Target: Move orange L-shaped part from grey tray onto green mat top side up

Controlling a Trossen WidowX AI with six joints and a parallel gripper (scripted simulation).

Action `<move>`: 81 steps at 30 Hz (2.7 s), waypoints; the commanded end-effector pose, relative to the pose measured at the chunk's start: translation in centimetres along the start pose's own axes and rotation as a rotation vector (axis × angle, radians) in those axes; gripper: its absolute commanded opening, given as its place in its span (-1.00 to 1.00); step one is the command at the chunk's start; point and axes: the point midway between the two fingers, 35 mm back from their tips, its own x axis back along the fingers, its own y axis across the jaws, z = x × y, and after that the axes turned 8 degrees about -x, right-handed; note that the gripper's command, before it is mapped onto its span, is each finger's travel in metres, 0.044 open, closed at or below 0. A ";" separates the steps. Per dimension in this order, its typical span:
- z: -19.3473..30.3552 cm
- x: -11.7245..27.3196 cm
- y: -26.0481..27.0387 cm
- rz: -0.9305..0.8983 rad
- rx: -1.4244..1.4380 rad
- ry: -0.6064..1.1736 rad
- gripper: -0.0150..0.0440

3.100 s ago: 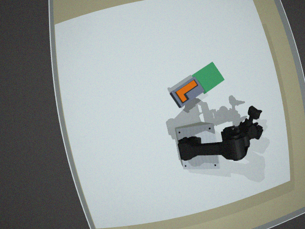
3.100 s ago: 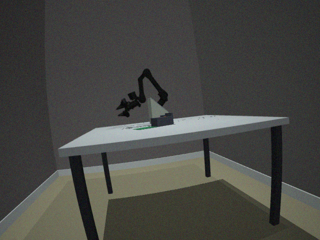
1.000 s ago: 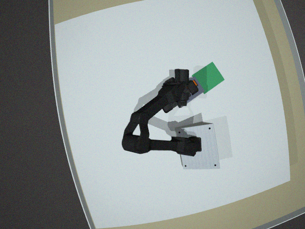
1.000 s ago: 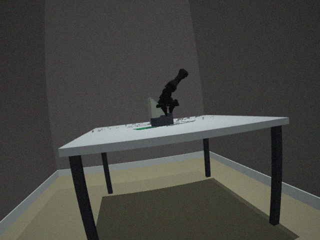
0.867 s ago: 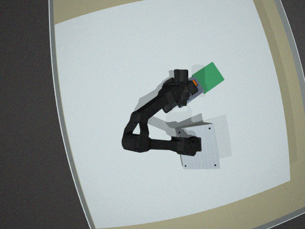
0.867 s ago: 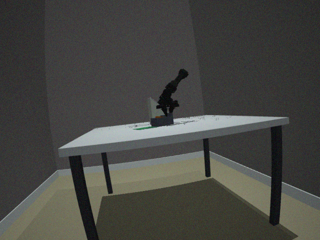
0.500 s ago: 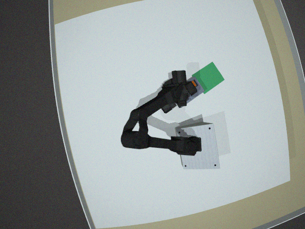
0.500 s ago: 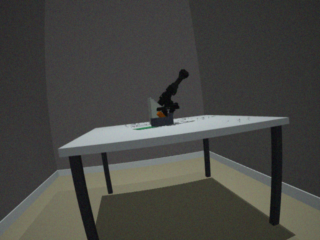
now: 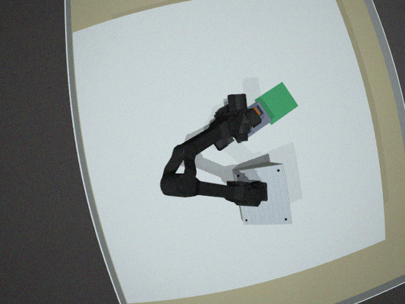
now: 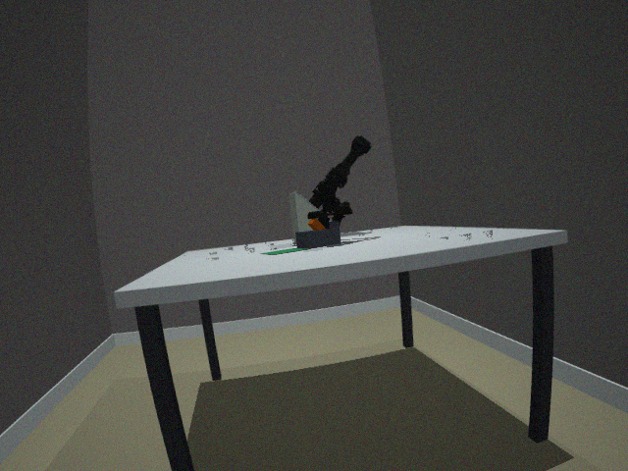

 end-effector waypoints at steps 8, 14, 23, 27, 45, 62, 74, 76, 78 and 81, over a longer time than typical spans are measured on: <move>0.2 1.3 0.9 0.008 -0.003 0.004 0.12; -0.3 6.8 -0.2 0.020 -0.004 0.006 0.12; -0.2 10.6 -0.4 0.015 -0.006 -0.006 0.12; -0.2 10.6 -0.4 0.015 -0.006 -0.006 0.12; -0.2 10.6 -0.4 0.015 -0.006 -0.006 0.12; -2.0 11.0 -6.9 0.014 -1.413 -0.008 0.46; -2.2 10.1 -7.8 0.014 -1.571 -0.008 0.46; -2.2 9.1 -7.8 0.014 -1.571 -0.008 0.46; -2.1 8.0 -7.7 0.013 -1.571 -0.008 0.46; -2.1 7.9 -7.7 0.013 -1.571 -0.008 0.46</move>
